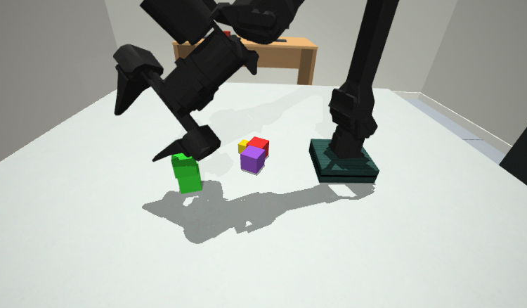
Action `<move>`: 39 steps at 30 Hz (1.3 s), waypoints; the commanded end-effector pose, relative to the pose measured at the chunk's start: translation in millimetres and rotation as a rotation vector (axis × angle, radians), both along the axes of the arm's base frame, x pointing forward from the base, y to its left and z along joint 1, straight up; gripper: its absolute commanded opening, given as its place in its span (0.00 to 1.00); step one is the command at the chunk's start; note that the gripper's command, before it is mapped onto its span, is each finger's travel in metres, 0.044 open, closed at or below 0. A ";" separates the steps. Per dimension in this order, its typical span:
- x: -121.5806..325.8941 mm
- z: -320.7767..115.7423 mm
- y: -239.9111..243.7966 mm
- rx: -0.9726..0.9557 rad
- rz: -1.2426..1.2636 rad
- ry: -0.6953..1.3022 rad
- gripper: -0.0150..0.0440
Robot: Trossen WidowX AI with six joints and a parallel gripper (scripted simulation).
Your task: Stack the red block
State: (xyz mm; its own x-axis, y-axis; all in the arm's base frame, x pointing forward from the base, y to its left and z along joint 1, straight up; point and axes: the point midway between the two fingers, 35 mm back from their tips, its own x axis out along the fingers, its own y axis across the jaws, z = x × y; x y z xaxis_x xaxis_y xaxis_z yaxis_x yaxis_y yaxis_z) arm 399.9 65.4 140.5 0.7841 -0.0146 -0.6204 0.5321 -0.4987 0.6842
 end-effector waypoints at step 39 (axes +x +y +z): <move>-193.3 -25.2 -127.8 -0.650 1.332 0.728 1.00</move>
